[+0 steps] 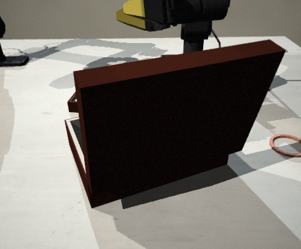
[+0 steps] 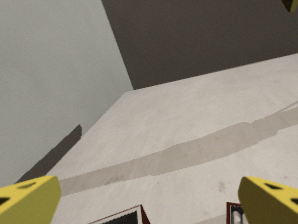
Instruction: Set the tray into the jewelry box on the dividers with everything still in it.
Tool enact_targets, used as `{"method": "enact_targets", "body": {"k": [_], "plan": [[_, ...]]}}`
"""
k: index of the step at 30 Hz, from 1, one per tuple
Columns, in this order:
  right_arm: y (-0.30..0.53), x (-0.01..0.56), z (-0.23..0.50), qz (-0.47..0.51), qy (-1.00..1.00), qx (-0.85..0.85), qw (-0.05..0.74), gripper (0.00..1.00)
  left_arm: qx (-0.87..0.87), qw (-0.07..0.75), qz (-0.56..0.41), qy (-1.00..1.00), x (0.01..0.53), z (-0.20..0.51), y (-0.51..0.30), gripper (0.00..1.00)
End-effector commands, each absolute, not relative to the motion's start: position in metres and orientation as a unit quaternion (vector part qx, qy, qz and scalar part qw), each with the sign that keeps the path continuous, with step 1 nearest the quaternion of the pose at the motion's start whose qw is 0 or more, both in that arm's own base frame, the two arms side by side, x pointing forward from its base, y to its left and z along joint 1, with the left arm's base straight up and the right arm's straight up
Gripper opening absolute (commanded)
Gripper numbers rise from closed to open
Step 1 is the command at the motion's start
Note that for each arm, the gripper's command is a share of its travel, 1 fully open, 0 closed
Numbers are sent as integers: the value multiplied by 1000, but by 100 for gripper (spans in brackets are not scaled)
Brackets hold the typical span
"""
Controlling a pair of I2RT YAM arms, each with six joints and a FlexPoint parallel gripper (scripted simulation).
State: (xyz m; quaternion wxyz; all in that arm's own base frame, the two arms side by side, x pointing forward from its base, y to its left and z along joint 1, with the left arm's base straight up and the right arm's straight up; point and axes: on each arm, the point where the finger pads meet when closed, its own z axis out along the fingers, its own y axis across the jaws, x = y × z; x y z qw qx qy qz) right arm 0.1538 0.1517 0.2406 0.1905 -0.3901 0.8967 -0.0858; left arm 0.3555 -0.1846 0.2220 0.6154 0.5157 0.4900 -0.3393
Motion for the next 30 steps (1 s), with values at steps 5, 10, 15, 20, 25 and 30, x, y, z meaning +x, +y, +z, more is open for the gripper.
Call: {"method": "enact_targets", "body": {"k": [5, 10, 15, 20, 25, 30], "plan": [[153, 155, 246, -80, 897, -384, 203, 100, 520, 622, -335, 480, 355, 231, -185, 100], [153, 155, 246, -80, 897, -384, 203, 100, 520, 622, -335, 480, 355, 231, -185, 100], [153, 155, 246, -80, 897, -384, 203, 100, 520, 622, -335, 480, 355, 231, -185, 100], [159, 155, 244, -65, 895, -391, 203, 100, 516, 621, -332, 488, 358, 228, -184, 78], [182, 152, 237, 7, 886, -417, 201, 100, 506, 618, -316, 513, 367, 226, -187, 29], [217, 155, 229, 138, 848, -462, 219, 100, 491, 592, -289, 571, 377, 206, -194, 29]]}}
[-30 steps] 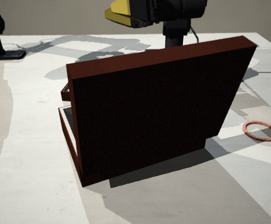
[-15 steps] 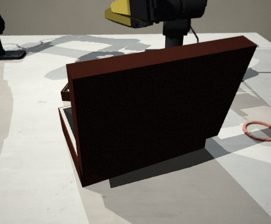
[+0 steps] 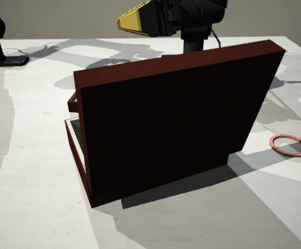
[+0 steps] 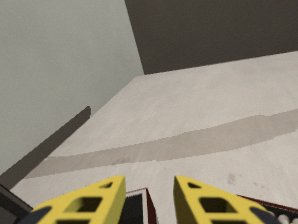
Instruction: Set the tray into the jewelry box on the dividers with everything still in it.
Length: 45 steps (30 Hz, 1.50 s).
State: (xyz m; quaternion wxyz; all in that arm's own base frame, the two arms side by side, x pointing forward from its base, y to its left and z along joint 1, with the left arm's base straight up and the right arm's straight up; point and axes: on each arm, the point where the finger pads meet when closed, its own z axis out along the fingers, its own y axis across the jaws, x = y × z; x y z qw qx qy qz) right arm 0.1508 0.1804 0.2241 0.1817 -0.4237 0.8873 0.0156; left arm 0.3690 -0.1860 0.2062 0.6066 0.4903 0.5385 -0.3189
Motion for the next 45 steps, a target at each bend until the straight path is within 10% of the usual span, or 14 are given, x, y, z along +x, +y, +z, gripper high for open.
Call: {"method": "enact_targets", "body": {"k": [1, 19, 45], "plan": [[221, 157, 228, 157, 841, -467, 224, 100, 490, 586, -284, 580, 378, 203, -196, 29], [235, 178, 231, 338, 674, -542, 372, 100, 556, 361, -142, 735, 341, 98, -197, 29], [233, 143, 223, 342, 636, -548, 423, 100, 750, -5, 1, 661, 205, 49, -144, 29]]}}
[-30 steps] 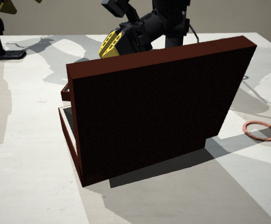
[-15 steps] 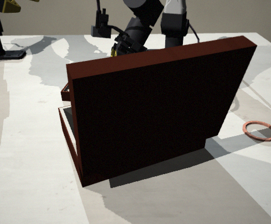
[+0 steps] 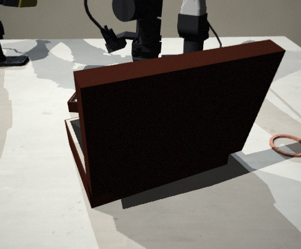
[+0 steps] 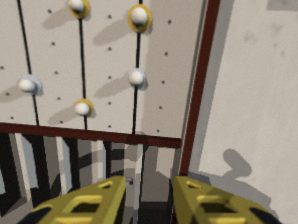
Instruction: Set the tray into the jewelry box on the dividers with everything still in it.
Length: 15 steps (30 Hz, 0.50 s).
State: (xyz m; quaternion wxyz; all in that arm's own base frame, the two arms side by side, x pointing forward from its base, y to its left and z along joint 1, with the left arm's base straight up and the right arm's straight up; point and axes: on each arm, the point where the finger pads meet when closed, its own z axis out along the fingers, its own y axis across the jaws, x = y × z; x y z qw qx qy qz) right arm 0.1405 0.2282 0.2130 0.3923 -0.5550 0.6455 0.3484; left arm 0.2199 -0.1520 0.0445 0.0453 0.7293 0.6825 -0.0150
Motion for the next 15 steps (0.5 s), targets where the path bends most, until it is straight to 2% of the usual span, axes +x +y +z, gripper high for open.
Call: {"method": "enact_targets", "body": {"k": [1, 15], "plan": [[233, 141, 222, 341, 636, -548, 423, 100, 753, -8, 1, 658, 203, 49, -145, 29], [235, 127, 212, 324, 646, -540, 430, 100, 756, -4, -2, 655, 200, 29, -149, 29]]}}
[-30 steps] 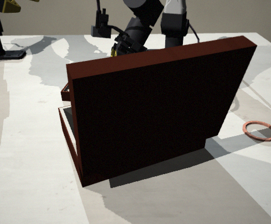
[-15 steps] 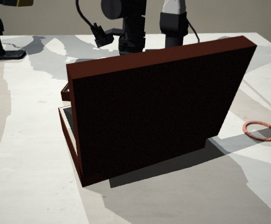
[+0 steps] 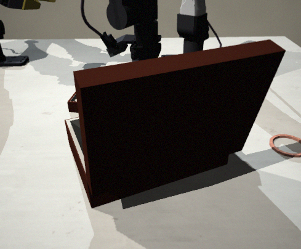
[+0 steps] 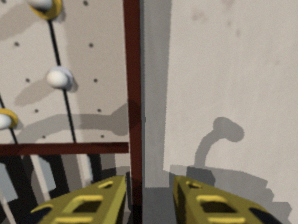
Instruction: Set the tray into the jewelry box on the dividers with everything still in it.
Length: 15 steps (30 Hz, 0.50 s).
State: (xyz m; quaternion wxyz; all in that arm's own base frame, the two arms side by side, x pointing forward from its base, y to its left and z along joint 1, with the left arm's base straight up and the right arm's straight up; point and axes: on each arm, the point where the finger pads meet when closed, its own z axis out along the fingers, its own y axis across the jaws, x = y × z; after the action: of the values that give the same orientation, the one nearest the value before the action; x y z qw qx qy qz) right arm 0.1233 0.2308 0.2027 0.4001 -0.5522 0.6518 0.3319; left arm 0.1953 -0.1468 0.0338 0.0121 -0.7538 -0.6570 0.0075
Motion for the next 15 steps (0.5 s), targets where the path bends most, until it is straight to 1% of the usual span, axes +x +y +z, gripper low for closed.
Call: {"method": "enact_targets", "body": {"k": [1, 3, 12, 13, 15], "plan": [[235, 127, 211, 323, 648, -539, 431, 100, -756, 4, 2, -655, 200, 28, -149, 27], [234, 125, 210, 320, 650, -537, 432, 100, -756, 4, 2, -654, 200, 25, -149, 24], [234, 122, 206, 312, 657, -527, 439, 100, -756, 0, 1, -655, 207, 17, -150, 21], [234, 121, 207, 311, 656, -526, 443, 100, -756, -11, -1, -655, 209, 22, -152, 14], [233, 120, 205, 309, 659, -523, 444, 100, -755, -11, -2, -655, 206, 23, -150, 9]]}}
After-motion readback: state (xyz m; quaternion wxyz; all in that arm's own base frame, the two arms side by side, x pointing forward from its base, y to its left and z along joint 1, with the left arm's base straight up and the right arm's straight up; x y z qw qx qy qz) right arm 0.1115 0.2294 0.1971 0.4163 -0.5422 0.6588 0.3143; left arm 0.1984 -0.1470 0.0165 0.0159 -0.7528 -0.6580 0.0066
